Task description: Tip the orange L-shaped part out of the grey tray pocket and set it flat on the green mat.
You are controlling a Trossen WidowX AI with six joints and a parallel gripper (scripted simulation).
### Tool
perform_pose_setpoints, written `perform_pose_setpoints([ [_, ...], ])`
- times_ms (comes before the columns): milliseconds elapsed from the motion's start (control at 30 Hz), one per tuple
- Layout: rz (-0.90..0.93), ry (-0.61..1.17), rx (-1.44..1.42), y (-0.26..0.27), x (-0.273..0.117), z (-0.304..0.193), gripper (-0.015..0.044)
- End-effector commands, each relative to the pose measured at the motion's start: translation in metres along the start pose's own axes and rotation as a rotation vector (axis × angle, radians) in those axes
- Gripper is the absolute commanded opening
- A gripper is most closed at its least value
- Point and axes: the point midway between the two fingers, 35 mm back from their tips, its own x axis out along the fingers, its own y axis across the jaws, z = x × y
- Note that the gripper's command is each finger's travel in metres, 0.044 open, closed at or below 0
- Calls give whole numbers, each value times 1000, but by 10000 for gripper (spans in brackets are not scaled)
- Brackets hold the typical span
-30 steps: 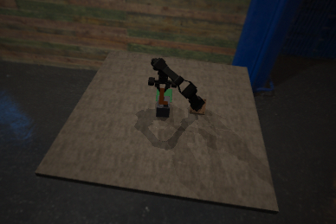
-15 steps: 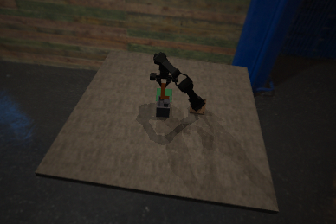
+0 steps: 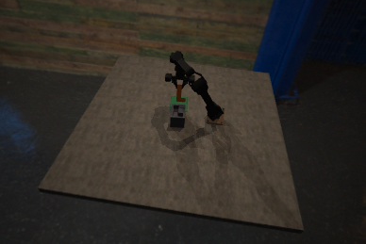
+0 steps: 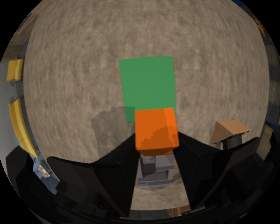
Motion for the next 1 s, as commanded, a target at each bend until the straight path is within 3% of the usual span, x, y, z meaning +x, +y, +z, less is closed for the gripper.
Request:
perform_pose_setpoints([
  [0,1,-10,-8,-1,-2,19,0],
  [233,2,-11,-8,-3,-2,44,0],
  [967,2,-11,-9,-3,23,46,0],
])
